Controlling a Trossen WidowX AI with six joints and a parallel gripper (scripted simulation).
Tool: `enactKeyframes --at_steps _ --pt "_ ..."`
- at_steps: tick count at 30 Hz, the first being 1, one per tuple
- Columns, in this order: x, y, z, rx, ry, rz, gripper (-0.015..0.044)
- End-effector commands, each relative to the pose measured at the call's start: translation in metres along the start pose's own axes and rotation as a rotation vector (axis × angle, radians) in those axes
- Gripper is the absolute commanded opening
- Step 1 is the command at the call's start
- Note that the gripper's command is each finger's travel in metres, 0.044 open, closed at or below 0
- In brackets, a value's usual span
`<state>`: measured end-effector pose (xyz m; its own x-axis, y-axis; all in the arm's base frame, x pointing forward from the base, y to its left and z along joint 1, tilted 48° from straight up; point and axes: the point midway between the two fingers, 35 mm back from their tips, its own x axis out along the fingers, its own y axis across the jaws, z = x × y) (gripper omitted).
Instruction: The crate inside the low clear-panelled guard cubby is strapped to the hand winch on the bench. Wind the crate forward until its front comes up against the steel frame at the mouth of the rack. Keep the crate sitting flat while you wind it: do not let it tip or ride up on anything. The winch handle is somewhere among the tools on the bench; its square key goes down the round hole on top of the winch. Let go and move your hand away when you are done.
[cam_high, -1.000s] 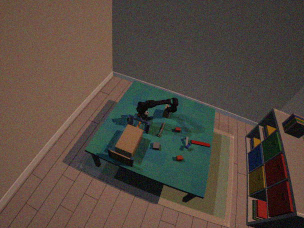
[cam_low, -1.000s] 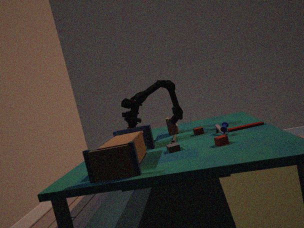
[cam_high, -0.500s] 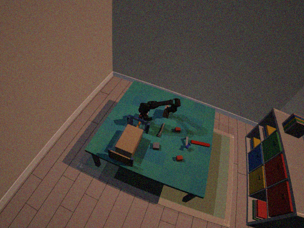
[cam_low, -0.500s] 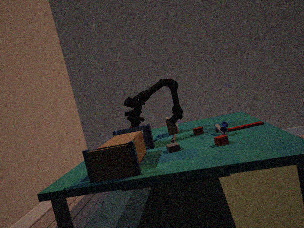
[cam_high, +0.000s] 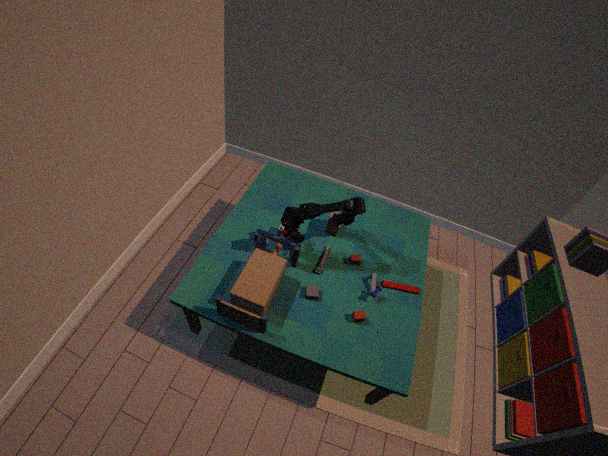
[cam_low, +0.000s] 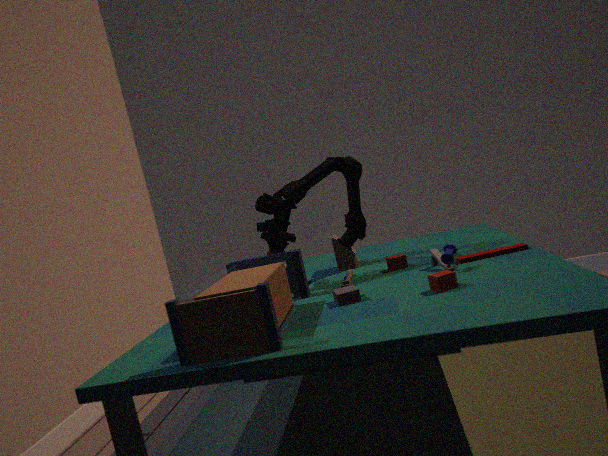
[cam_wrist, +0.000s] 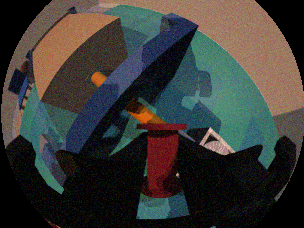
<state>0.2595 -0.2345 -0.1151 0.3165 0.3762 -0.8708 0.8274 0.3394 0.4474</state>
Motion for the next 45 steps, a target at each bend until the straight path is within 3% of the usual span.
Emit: enactKeyframes --at_steps 1,45 --pt "-0.001 0.003 -0.014 0.016 0.029 0.007 0.0000" --pt "-0.031 -0.004 -0.075 0.019 0.033 0.005 0.0000"
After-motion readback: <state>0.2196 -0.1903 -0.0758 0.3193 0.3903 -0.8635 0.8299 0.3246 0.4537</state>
